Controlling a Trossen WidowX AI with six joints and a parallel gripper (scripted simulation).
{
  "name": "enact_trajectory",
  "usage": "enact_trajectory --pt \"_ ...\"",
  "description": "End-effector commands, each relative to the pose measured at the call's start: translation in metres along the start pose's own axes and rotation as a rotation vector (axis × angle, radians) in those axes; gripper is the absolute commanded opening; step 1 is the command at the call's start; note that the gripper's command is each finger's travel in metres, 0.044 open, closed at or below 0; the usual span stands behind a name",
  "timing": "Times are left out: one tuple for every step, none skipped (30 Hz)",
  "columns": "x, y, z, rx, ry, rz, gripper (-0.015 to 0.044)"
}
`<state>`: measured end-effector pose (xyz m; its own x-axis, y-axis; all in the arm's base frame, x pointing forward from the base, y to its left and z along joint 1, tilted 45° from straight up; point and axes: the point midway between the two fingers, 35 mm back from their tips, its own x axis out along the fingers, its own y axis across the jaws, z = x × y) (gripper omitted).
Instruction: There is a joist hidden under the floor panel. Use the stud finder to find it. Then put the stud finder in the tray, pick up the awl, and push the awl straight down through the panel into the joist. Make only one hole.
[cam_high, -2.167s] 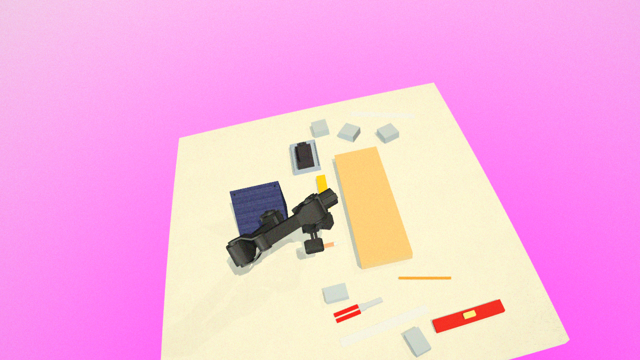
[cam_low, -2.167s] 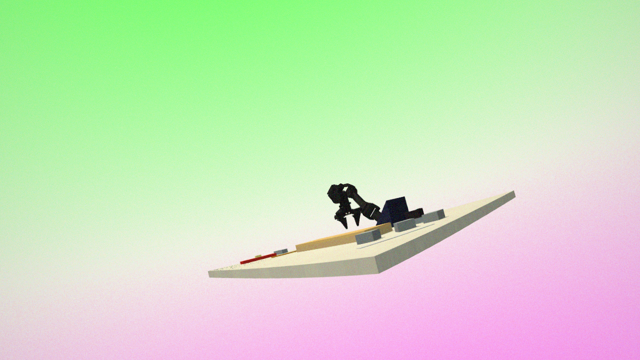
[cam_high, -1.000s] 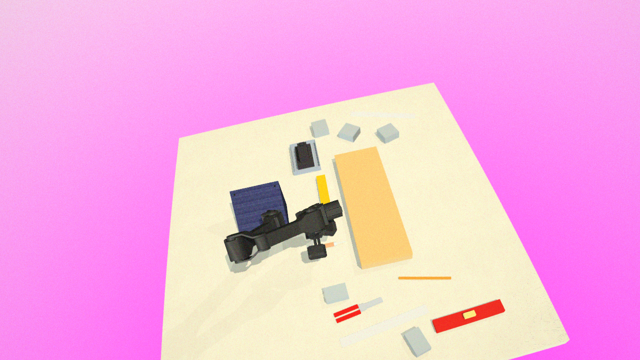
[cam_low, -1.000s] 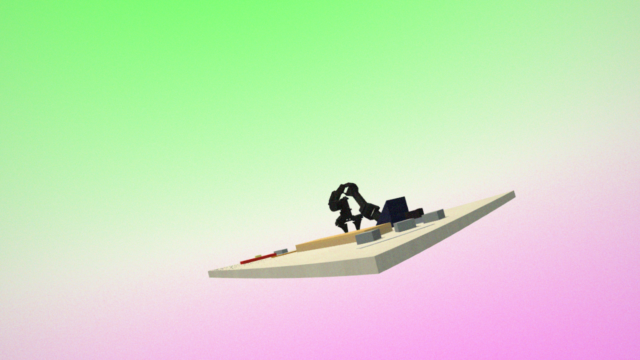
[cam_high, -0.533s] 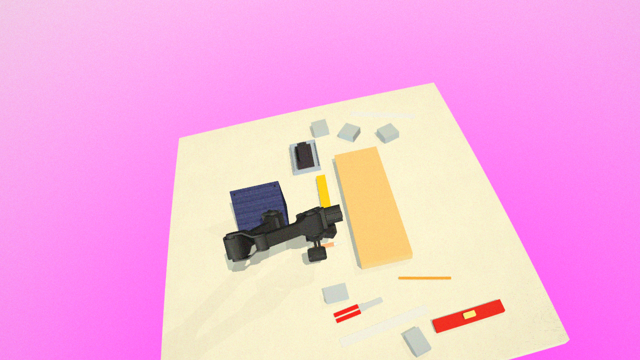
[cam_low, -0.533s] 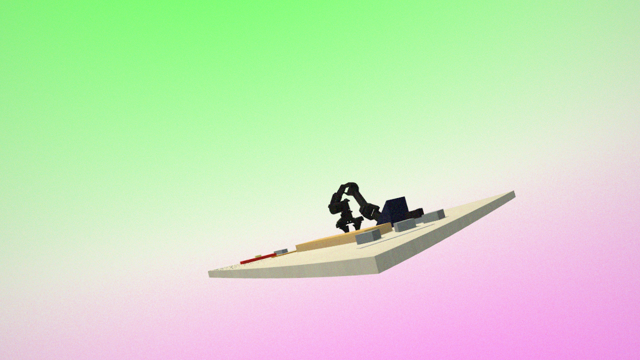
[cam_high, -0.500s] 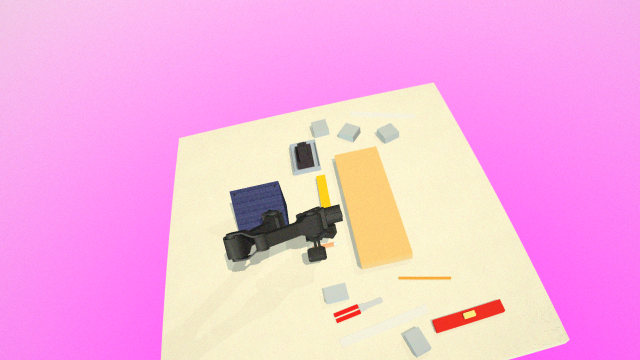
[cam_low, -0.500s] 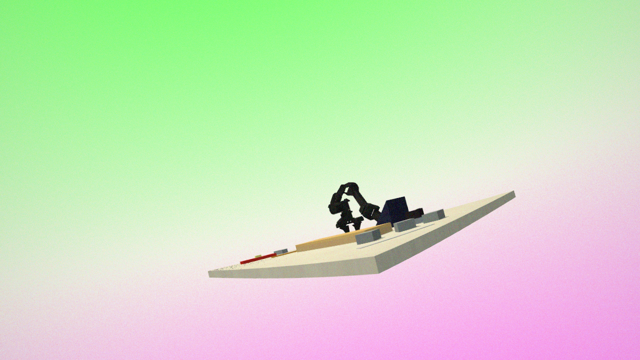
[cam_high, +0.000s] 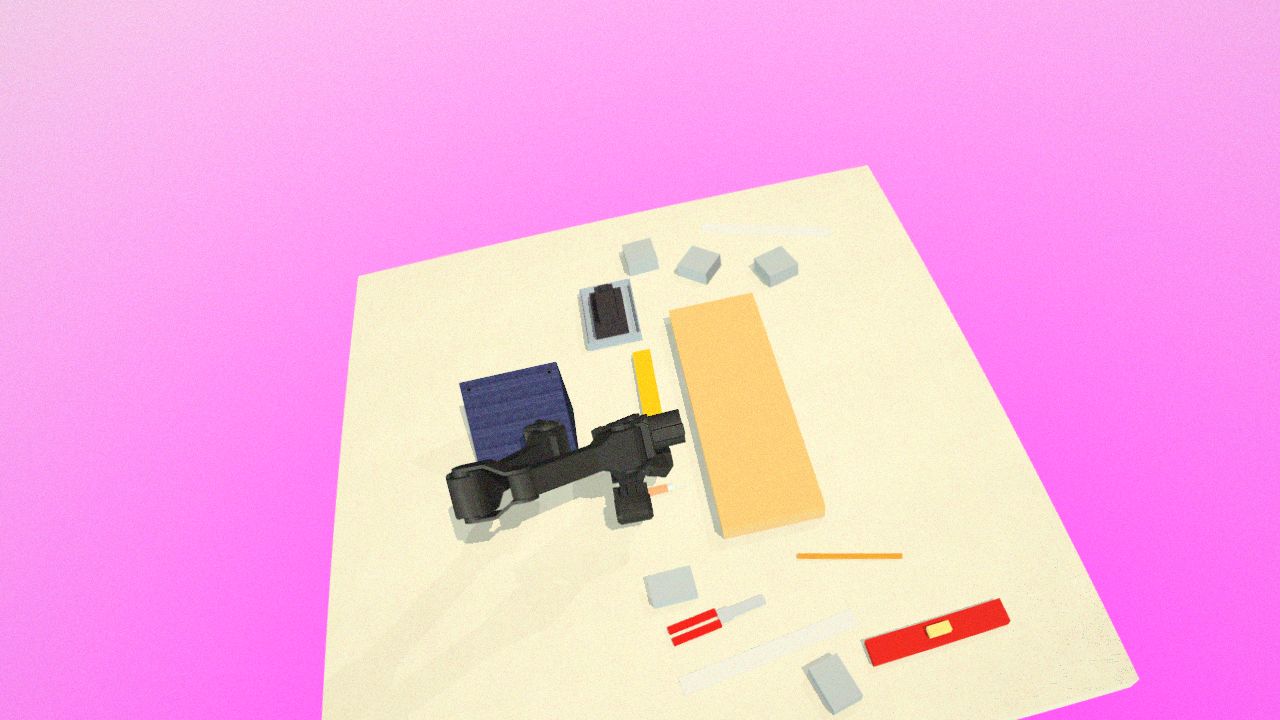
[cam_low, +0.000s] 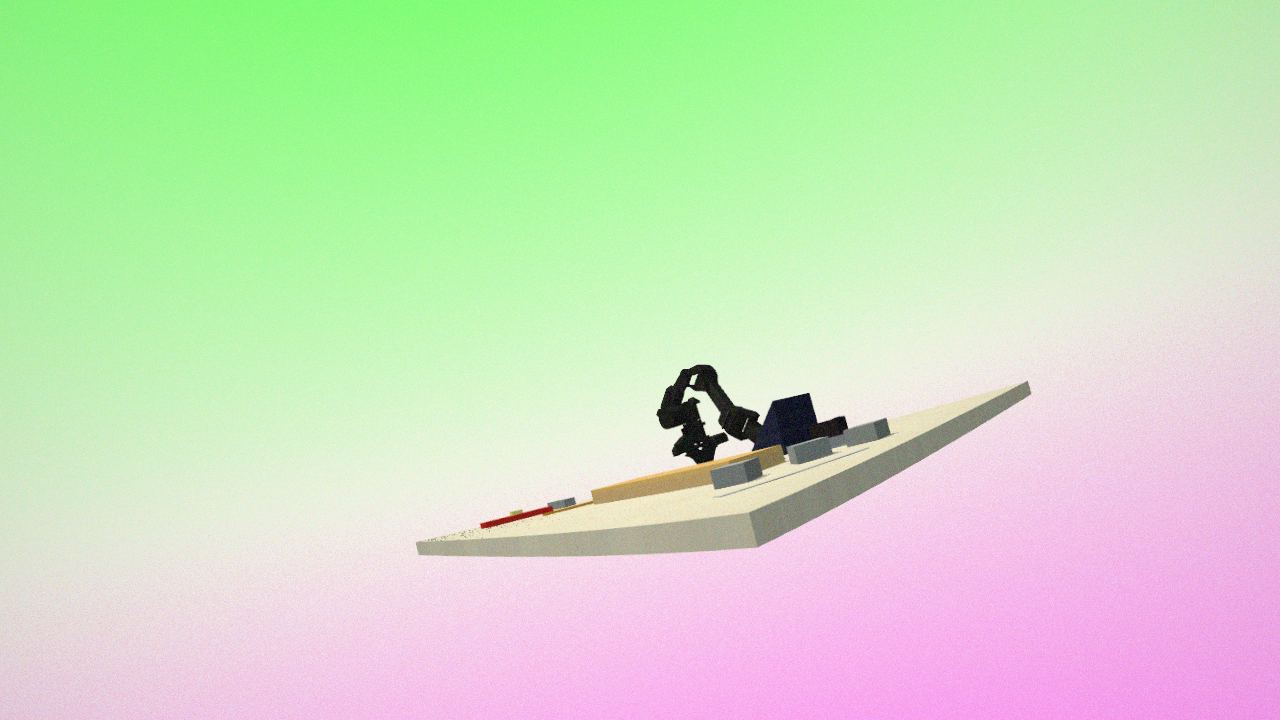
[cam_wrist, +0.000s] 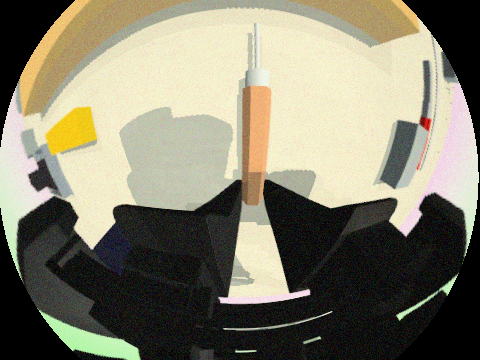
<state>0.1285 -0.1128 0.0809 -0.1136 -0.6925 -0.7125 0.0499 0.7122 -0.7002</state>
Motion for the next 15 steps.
enact_trajectory --pt "0.0 -0.001 0.0 -0.003 -0.001 -0.005 0.0" --pt "-0.001 0.0 0.0 -0.003 -0.001 -0.004 0.0" --pt "-0.003 0.0 0.0 -0.003 -0.002 -0.003 0.0" --pt "-0.005 0.0 0.0 -0.004 -0.002 -0.002 0.0" --pt "-0.008 0.0 0.0 -0.004 -0.002 0.0 0.0" --pt "-0.011 0.001 0.001 -0.004 -0.002 0.001 0.0" --pt "-0.015 0.001 0.001 -0.004 -0.003 0.002 0.0" --pt "-0.018 0.001 0.0 -0.005 -0.003 0.003 0.0" --pt "-0.022 0.001 0.0 -0.005 -0.003 0.004 0.0" --pt "-0.025 0.002 0.0 -0.005 -0.003 0.004 0.0" --pt "-0.029 0.002 0.0 -0.005 -0.002 0.004 0.0" --pt "-0.033 0.002 -0.001 -0.005 -0.002 0.004 0.0" --pt "-0.036 0.002 -0.001 -0.005 -0.002 0.003 0.0" --pt "-0.04 0.002 -0.002 -0.005 -0.001 0.003 0.0" --pt "-0.044 0.001 -0.002 -0.005 -0.001 0.001 0.0"
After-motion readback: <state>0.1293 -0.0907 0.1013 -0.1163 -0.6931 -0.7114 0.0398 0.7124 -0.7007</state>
